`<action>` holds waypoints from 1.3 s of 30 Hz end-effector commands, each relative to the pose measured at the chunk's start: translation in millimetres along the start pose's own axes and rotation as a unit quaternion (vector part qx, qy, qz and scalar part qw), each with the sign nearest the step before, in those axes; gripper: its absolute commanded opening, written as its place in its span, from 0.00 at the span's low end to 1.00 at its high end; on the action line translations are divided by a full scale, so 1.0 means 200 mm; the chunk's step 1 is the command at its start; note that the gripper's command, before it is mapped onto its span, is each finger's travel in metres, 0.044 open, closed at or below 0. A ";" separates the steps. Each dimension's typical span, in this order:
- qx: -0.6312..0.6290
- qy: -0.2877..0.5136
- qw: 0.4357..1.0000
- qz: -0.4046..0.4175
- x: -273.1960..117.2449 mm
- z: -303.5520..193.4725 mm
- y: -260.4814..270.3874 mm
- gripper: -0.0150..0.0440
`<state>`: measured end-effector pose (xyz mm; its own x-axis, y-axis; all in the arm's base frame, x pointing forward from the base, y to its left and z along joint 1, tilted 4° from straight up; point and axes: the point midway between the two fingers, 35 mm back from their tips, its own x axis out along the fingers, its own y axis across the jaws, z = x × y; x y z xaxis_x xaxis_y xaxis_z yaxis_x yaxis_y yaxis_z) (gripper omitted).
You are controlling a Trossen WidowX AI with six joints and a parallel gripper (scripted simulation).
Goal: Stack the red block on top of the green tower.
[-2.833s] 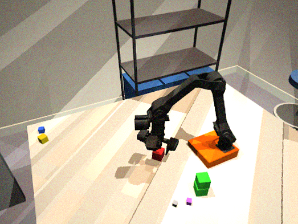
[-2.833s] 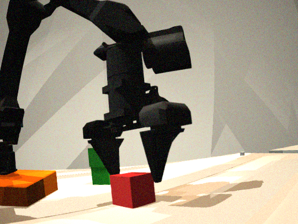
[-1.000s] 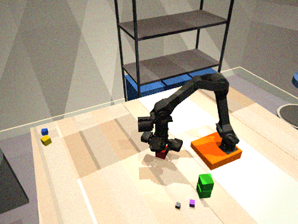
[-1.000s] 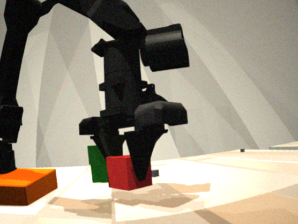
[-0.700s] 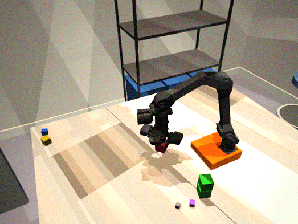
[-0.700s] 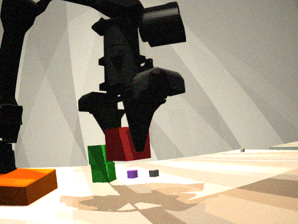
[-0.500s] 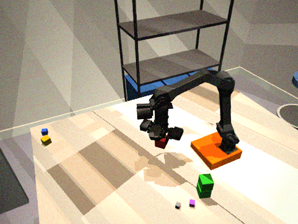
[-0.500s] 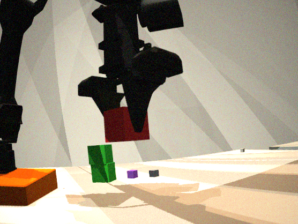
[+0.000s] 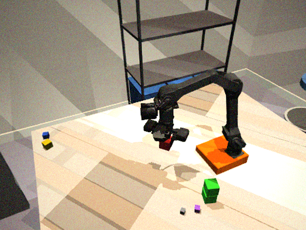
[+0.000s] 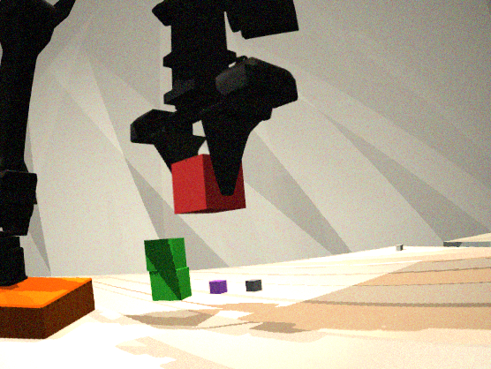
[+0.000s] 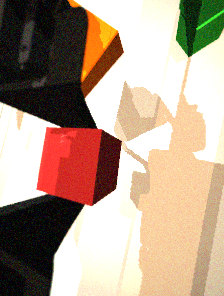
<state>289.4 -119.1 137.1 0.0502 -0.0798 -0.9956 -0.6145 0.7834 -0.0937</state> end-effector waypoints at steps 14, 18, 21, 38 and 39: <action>-0.001 -0.004 1.000 0.005 -0.01 0.28 0.33 0.25; -0.001 -0.004 1.000 0.006 -0.01 0.34 0.41 0.25; -0.001 -0.005 1.000 0.007 -0.01 0.37 0.48 0.25; -0.001 -0.005 1.000 0.009 -0.01 0.49 0.87 0.25; -0.001 -0.005 1.000 0.009 -0.01 0.49 0.89 0.25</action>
<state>266.5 69.6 126.3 0.0533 -0.0523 -0.9972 -0.6192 0.7817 -0.0740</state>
